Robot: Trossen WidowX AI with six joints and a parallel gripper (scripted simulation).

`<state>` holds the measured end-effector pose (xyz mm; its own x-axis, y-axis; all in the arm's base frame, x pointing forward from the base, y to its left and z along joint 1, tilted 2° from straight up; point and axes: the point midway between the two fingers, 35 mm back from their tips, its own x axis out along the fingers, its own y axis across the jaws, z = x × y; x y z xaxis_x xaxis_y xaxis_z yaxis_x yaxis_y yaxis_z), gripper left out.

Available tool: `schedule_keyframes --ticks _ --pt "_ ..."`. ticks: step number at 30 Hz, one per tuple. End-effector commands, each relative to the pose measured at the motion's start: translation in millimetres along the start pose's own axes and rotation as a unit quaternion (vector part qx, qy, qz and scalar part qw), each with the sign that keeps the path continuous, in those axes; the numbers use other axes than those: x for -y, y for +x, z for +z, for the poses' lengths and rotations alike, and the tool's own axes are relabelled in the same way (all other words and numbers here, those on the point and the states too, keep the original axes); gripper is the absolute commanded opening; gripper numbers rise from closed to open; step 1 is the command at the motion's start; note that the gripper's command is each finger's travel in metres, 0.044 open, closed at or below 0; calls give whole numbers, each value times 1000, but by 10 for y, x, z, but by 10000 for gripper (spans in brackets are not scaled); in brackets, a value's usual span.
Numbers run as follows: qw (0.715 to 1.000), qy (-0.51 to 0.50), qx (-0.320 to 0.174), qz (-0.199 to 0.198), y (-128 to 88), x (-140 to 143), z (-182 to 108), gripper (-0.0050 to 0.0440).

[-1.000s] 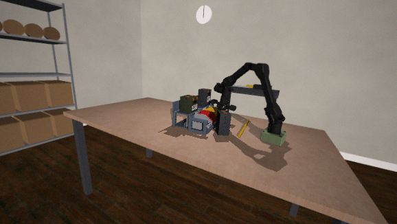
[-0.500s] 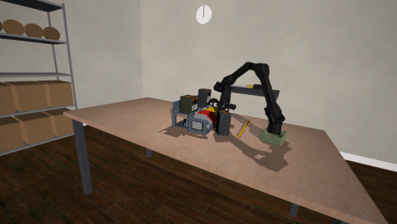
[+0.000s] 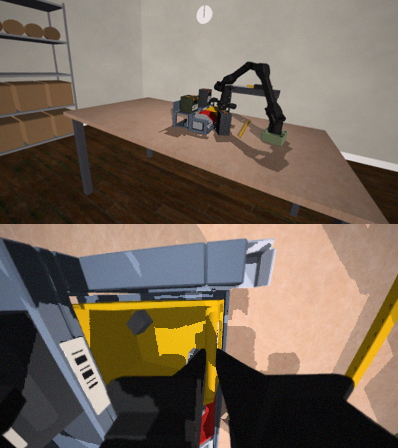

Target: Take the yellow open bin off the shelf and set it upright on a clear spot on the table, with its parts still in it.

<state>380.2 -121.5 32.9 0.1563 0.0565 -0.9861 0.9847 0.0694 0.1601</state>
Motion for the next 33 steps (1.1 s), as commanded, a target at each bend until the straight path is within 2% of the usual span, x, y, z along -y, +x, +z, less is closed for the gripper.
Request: schedule_keyframes --ticks 1,33 --pt "1000 -4 9 28 -181 -130 22 0" --pt "1000 -4 9 28 -156 -121 21 0"
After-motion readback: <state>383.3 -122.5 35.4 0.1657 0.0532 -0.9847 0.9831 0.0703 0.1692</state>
